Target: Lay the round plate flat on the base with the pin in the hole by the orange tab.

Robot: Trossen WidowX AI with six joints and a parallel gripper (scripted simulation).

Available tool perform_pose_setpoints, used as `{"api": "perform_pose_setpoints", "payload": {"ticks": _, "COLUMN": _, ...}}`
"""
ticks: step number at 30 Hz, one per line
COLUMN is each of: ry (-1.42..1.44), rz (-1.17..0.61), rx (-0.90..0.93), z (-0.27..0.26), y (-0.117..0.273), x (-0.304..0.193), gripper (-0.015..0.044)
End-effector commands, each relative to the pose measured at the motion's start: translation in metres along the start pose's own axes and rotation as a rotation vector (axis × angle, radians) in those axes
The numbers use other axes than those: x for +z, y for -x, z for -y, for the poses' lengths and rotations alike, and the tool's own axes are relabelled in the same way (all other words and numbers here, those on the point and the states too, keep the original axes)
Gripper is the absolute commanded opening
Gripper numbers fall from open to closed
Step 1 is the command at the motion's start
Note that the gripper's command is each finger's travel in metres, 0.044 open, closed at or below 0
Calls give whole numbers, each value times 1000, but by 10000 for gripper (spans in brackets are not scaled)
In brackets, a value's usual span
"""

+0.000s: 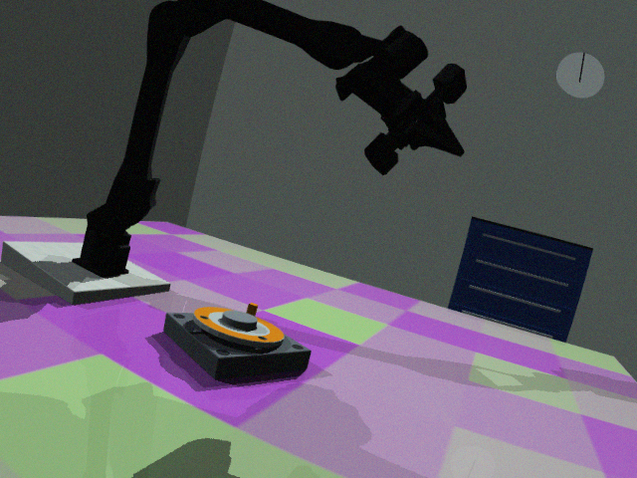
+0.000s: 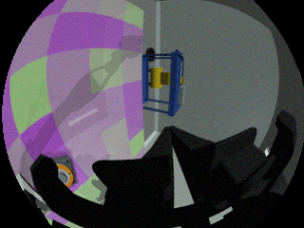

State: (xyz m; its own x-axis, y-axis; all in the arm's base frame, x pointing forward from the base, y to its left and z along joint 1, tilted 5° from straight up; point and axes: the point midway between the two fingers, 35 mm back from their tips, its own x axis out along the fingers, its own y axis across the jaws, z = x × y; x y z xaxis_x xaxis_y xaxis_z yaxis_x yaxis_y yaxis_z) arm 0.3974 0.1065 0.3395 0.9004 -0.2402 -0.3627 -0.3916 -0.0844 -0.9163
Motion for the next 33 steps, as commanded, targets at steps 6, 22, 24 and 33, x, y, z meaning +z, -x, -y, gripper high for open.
{"api": "perform_pose_setpoints", "payload": {"ticks": 6, "ry": -555, "rz": -95, "rx": 443, "z": -113, "y": -37, "x": -51, "gripper": 0}}
{"api": "perform_pose_setpoints", "payload": {"ticks": 22, "ry": -1482, "rz": -696, "rx": 1005, "z": -251, "y": 10, "x": -106, "gripper": 0}}
{"api": "perform_pose_setpoints", "payload": {"ticks": 24, "ry": -1482, "rz": -696, "rx": 1005, "z": -251, "y": 11, "x": -106, "gripper": 0}}
{"api": "perform_pose_setpoints", "payload": {"ticks": 33, "ry": -1482, "rz": -696, "rx": 1005, "z": -260, "y": 6, "x": -104, "gripper": 0}}
